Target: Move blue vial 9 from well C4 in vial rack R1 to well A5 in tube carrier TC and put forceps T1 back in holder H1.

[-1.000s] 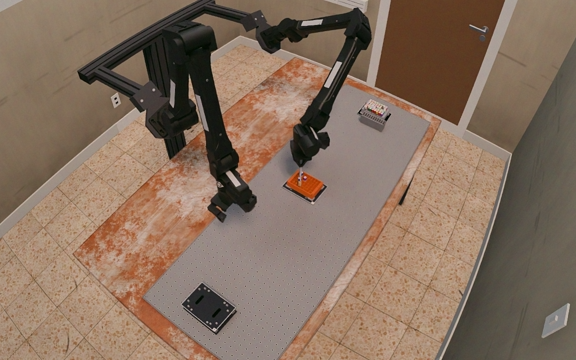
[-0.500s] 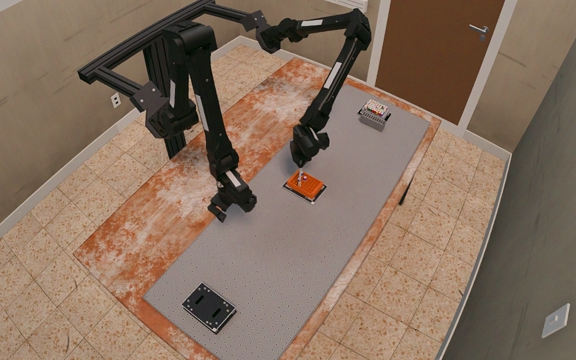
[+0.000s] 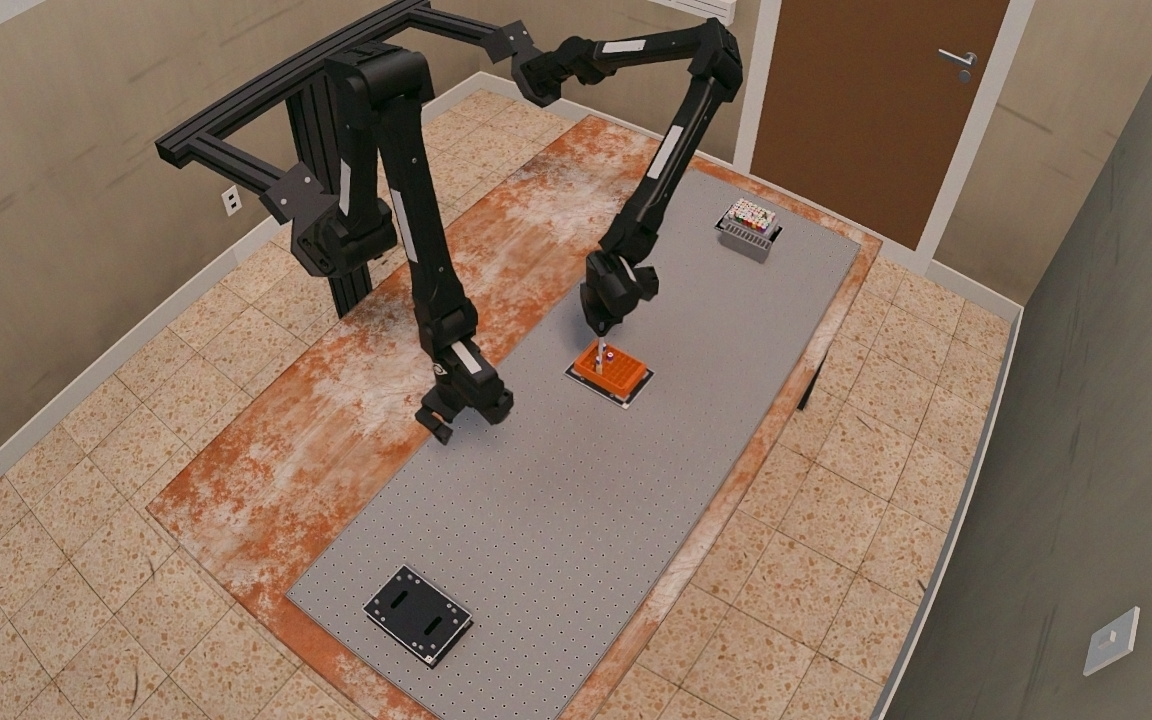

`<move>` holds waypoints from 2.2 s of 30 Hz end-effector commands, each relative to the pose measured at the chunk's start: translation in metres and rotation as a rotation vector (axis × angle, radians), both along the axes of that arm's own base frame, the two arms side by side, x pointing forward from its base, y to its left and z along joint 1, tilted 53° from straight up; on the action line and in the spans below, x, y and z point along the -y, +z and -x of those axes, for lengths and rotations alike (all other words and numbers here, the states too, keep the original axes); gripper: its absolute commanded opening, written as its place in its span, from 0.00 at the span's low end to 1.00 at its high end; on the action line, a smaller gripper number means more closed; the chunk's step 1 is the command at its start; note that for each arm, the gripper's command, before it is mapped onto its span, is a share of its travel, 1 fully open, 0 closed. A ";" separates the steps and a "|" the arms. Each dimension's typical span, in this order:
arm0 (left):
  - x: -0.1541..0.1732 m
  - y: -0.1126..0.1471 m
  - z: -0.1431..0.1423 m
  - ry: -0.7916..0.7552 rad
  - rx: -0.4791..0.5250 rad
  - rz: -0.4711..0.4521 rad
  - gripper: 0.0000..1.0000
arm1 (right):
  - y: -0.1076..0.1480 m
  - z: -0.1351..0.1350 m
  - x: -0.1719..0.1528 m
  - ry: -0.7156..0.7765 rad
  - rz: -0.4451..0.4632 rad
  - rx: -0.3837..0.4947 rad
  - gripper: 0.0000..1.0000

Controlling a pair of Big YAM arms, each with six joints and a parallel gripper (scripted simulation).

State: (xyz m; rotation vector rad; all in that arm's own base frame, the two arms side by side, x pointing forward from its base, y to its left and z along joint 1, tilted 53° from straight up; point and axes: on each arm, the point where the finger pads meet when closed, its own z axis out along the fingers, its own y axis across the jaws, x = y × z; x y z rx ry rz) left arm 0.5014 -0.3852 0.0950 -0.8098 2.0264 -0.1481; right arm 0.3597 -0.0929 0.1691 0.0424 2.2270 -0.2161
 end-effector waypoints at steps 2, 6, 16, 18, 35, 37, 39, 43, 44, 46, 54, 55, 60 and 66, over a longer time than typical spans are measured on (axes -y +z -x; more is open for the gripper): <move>0.005 0.000 -0.008 -0.006 0.010 0.005 0.09 | 0.006 -0.002 0.002 0.000 0.012 0.010 1.00; 0.002 -0.001 -0.011 0.000 0.010 0.004 0.09 | 0.006 -0.002 0.002 0.000 0.012 0.010 1.00; 0.011 -0.005 -0.007 -0.022 0.006 0.009 0.09 | 0.006 -0.002 0.002 0.000 0.012 0.010 1.00; 0.005 -0.006 -0.011 -0.010 0.009 0.006 0.09 | 0.006 -0.002 0.002 0.000 0.012 0.010 1.00; 0.009 -0.002 -0.012 -0.015 0.021 0.015 0.09 | 0.006 -0.002 0.002 0.000 0.012 0.010 1.00; 0.009 -0.002 -0.012 -0.015 0.021 0.015 0.09 | 0.006 -0.002 0.002 0.000 0.012 0.010 1.00; 0.009 -0.002 -0.012 -0.015 0.021 0.015 0.09 | 0.006 -0.002 0.002 0.000 0.012 0.010 1.00; 0.009 -0.002 -0.012 -0.015 0.021 0.015 0.09 | 0.006 -0.002 0.002 0.000 0.012 0.010 1.00; 0.009 -0.002 -0.012 -0.015 0.021 0.015 0.09 | 0.006 -0.002 0.002 0.000 0.012 0.010 1.00; 0.009 -0.002 -0.012 -0.015 0.021 0.015 0.09 | 0.006 -0.002 0.002 0.000 0.012 0.010 1.00; 0.009 -0.002 -0.012 -0.015 0.021 0.015 0.09 | 0.006 -0.002 0.002 0.000 0.012 0.010 1.00; 0.009 -0.002 -0.012 -0.015 0.021 0.015 0.09 | 0.006 -0.002 0.002 0.000 0.012 0.010 1.00; 0.009 -0.002 -0.012 -0.015 0.021 0.015 0.09 | 0.006 -0.002 0.002 0.000 0.012 0.010 1.00; 0.009 -0.002 -0.012 -0.015 0.021 0.015 0.09 | 0.006 -0.002 0.002 0.000 0.012 0.010 1.00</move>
